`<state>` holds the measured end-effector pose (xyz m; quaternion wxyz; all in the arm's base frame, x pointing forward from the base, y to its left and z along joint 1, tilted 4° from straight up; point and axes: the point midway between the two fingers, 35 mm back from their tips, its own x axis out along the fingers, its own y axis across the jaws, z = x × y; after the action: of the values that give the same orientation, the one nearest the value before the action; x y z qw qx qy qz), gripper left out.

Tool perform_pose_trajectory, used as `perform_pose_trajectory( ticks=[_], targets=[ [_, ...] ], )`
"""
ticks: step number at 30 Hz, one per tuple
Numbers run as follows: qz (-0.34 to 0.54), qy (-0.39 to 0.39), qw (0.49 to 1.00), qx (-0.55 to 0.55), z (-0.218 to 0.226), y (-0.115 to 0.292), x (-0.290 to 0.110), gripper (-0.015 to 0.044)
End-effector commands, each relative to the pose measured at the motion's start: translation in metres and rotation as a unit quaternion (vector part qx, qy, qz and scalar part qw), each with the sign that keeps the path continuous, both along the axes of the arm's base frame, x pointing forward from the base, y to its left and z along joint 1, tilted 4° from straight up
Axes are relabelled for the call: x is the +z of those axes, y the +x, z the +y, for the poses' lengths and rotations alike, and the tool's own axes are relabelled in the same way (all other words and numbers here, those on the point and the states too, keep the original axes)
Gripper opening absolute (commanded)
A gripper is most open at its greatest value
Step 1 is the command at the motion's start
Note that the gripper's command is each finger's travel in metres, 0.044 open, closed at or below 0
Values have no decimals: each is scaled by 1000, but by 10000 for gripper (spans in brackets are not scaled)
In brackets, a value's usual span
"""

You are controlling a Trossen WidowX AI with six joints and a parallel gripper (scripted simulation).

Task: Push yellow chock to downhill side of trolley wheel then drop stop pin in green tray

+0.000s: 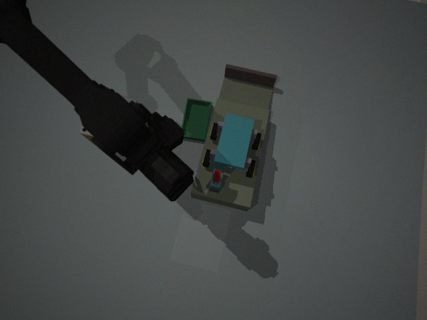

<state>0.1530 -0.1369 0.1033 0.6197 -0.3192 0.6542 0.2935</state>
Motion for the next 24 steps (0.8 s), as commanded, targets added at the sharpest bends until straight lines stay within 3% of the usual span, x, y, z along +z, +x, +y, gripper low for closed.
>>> perform_pose_trajectory(
  ticks=[1,12,24],
  targets=[
    [-3,-4,998,-60,0,-1,1,0],
    [-14,-9,969,-247,0,-1,1,0],
    [-25,-14,897,-440,0,-1,1,0]
  ],
)
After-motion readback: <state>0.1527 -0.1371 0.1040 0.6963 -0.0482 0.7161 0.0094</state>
